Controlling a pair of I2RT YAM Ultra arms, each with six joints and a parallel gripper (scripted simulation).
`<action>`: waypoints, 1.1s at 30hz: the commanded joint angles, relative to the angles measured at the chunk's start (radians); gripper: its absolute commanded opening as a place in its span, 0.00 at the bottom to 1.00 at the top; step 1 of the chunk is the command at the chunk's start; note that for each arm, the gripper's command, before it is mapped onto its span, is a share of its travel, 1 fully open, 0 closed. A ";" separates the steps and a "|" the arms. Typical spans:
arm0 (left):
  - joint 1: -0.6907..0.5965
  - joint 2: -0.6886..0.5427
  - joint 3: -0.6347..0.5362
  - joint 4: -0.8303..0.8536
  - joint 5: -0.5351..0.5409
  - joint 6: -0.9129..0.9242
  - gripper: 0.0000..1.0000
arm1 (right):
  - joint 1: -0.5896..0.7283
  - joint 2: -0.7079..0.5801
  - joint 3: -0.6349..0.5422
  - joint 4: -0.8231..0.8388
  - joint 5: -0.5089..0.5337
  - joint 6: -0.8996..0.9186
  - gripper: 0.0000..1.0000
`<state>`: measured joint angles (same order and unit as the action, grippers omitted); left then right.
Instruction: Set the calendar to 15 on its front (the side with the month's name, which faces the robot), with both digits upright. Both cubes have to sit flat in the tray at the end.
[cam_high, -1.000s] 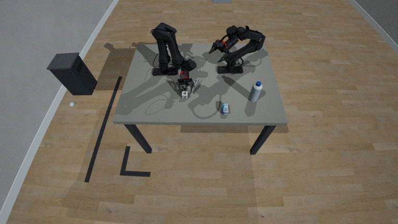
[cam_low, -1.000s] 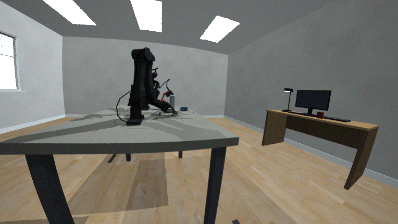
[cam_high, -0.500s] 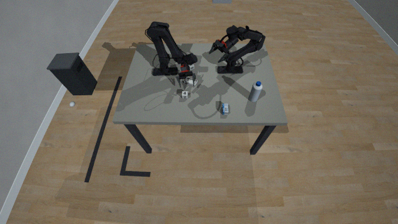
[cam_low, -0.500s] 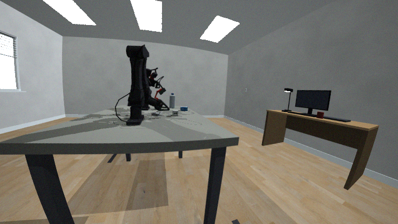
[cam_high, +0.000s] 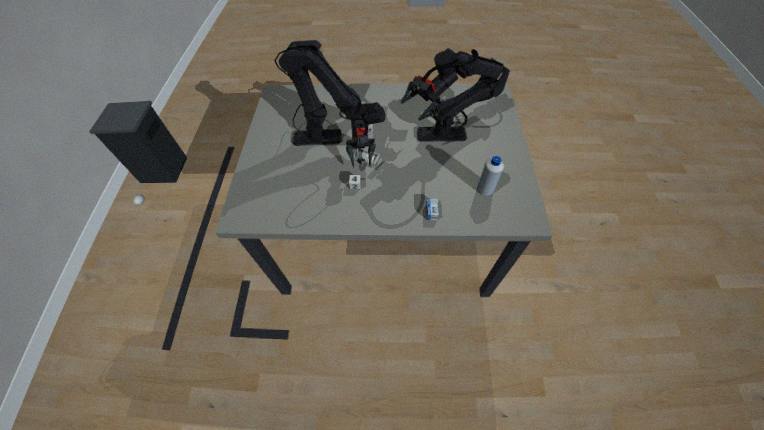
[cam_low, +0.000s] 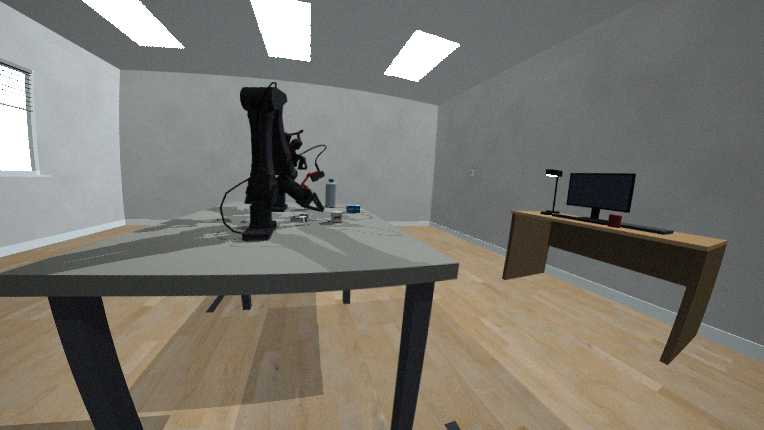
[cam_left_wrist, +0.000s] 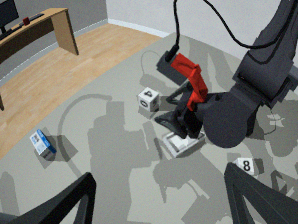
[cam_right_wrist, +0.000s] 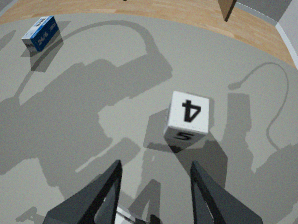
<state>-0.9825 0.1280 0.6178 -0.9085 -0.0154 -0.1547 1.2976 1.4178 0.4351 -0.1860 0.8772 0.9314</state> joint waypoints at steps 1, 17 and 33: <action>0.011 0.005 0.006 0.007 0.007 0.007 1.00 | -0.044 -0.018 0.076 -0.114 -0.121 -0.152 0.64; 0.011 0.005 0.006 0.007 0.007 0.007 1.00 | -0.270 0.048 0.342 -0.357 -0.358 -0.700 0.64; 0.011 0.005 0.006 0.007 0.007 0.007 1.00 | -0.474 0.133 0.565 -0.593 -0.582 -1.278 0.64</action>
<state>-0.9825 0.1280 0.6178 -0.9085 -0.0154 -0.1547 0.8318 1.5425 0.9653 -0.7151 0.3431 -0.2329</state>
